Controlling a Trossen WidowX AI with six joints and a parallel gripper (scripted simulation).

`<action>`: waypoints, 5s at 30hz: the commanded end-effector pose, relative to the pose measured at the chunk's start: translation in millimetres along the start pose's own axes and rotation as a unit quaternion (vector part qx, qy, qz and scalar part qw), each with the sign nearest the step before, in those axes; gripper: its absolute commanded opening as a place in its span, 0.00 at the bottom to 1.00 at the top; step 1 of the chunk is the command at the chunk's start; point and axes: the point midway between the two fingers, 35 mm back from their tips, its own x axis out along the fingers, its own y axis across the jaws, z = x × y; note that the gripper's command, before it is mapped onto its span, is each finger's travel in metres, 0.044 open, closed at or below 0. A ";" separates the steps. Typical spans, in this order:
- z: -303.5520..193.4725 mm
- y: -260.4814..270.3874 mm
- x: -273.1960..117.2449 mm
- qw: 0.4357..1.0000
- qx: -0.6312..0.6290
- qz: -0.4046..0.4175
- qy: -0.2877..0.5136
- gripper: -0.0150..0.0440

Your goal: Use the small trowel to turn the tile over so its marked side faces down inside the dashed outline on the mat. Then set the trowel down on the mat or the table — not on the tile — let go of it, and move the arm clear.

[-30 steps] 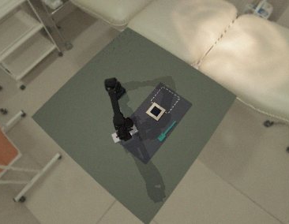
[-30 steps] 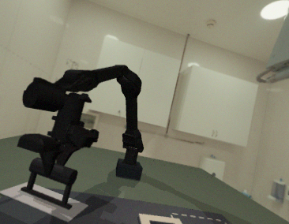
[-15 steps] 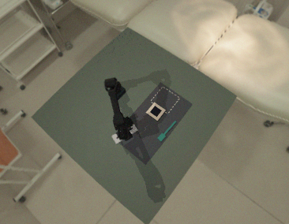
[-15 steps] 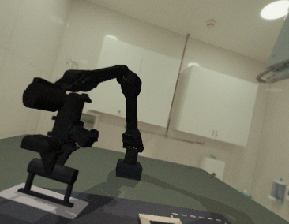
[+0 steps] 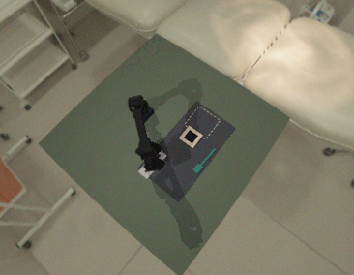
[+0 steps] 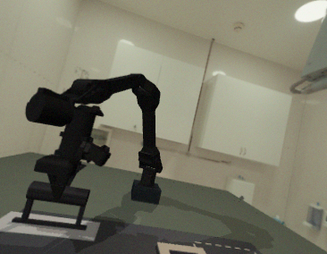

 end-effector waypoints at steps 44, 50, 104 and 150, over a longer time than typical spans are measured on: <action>0.0 4.2 -52.7 0.998 0.064 -0.023 -0.003 0.76; -1.1 6.0 -47.7 0.986 0.161 -0.047 -0.013 0.76; 0.7 26.5 -15.5 0.470 0.836 -0.129 -0.252 0.76; 19.3 36.7 1.1 -0.003 0.909 -0.001 -0.416 0.76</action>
